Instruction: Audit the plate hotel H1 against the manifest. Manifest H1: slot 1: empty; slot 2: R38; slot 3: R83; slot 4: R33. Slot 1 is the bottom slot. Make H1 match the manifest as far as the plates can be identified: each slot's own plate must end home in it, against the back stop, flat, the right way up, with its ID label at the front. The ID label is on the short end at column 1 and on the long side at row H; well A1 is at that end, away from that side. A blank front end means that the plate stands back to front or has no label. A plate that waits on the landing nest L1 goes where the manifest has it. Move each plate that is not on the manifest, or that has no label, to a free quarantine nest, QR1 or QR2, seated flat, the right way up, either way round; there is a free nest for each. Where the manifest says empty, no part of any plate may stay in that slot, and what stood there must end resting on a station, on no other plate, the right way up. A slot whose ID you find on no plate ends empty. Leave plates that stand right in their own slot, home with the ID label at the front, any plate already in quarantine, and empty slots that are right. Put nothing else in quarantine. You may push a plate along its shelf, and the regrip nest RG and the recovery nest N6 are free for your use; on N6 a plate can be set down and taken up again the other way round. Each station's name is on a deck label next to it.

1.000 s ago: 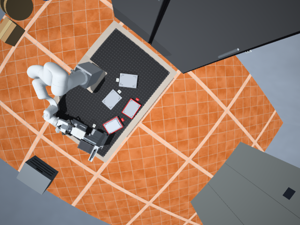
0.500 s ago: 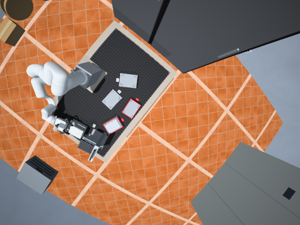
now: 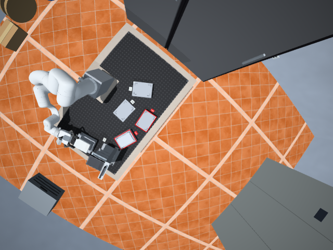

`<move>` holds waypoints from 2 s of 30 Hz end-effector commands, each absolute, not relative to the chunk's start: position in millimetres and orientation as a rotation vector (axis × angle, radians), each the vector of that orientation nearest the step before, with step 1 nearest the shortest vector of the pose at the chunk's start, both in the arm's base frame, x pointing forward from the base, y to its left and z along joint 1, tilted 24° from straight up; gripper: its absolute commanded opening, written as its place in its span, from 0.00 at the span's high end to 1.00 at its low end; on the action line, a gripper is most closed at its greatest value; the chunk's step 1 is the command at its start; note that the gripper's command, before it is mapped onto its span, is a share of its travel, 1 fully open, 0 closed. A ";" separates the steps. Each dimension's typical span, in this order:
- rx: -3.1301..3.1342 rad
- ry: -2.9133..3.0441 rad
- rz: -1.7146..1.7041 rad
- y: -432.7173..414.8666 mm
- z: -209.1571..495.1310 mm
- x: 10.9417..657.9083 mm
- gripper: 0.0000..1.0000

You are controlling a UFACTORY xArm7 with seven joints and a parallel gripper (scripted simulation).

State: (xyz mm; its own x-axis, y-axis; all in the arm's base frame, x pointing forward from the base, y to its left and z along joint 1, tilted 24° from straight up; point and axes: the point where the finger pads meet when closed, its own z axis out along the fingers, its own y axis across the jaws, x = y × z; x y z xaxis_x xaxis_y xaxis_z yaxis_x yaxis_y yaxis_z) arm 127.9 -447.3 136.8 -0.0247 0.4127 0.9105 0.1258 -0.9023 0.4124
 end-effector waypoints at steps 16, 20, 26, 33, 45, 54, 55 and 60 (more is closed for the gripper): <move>2.035 0.579 2.030 -444.6 144.3 125.4 1.00; 2.035 0.579 2.030 -441.8 150.3 125.3 1.00; 2.035 0.579 2.030 -437.7 159.4 125.0 1.00; 2.035 0.579 2.030 -434.2 167.0 124.8 1.00; 2.035 0.579 2.029 -425.9 185.2 124.3 1.00; 2.035 0.579 2.029 -424.3 188.6 124.2 1.00; 2.035 0.579 2.029 -424.3 188.6 124.2 1.00; 2.035 0.579 2.029 -424.3 188.6 124.2 1.00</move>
State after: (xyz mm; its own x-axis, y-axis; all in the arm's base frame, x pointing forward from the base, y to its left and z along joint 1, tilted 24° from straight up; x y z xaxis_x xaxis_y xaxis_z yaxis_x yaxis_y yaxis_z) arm 124.4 -424.5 187.2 -0.0254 0.4125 0.9106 0.1268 -0.9022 0.4122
